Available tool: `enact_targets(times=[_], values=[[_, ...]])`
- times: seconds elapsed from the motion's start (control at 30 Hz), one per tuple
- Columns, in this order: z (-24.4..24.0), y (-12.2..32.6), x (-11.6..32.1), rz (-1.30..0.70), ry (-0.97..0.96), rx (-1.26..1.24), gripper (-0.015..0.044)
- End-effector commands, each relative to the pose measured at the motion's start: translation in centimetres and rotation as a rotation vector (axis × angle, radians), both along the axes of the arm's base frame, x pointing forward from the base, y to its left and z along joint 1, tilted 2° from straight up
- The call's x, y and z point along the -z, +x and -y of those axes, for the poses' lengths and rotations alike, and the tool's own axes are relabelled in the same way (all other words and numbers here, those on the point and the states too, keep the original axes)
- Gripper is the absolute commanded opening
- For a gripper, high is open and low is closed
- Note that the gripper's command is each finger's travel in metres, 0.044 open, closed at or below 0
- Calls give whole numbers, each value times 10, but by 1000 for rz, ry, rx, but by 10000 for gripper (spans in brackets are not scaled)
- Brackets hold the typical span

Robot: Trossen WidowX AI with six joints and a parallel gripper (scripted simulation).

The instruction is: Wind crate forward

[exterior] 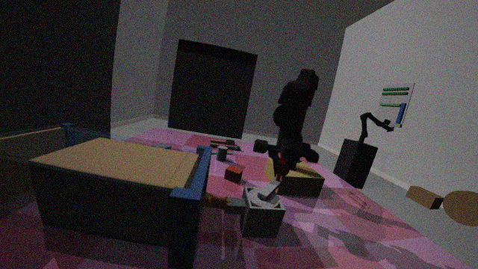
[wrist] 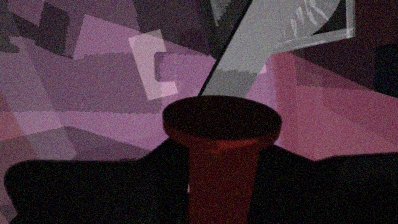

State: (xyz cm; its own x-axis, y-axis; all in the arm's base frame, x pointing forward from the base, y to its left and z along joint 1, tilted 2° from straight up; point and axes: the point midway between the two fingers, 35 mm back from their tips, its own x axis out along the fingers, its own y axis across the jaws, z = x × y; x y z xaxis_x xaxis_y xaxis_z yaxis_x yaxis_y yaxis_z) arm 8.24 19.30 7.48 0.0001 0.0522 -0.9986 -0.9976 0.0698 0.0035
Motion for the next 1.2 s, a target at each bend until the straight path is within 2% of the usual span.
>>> enact_targets(times=[0.0, 1.17], values=[[7, 14, 0, 33, -18, 25, 0], [13, 56, -1, 36, -18, 25, 0]])
